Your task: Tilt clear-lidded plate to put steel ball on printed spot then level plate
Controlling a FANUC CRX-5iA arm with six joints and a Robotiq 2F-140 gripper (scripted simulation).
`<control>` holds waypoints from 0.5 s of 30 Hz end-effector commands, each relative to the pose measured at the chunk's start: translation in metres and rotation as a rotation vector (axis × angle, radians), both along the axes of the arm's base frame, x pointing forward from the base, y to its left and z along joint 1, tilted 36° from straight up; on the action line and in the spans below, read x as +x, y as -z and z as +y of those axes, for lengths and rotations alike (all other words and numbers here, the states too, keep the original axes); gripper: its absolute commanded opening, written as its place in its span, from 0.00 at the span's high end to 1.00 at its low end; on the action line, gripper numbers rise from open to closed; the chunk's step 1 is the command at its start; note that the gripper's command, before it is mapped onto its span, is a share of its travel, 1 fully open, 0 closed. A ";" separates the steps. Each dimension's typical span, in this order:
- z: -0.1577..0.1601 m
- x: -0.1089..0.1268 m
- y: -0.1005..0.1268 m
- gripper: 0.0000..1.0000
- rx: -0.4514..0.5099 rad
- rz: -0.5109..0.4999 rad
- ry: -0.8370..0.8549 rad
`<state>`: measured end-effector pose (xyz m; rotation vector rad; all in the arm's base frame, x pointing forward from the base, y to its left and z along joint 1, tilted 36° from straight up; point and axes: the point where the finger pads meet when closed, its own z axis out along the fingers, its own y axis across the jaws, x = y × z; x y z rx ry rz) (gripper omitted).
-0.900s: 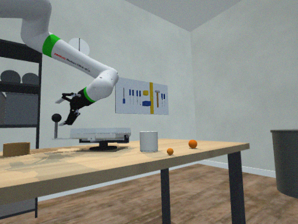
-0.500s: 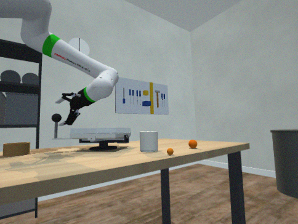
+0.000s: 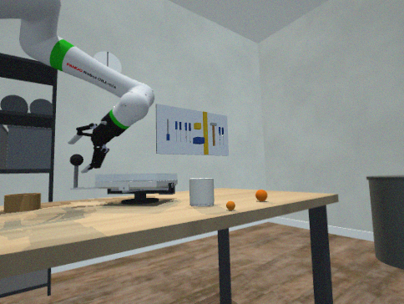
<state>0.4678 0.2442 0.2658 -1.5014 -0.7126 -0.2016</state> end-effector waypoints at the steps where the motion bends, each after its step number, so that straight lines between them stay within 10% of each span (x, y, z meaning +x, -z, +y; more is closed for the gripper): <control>1: -0.014 -0.008 0.026 0.00 -0.125 -0.191 0.084; 15: -0.132 -0.026 0.099 0.00 -0.524 -0.763 0.066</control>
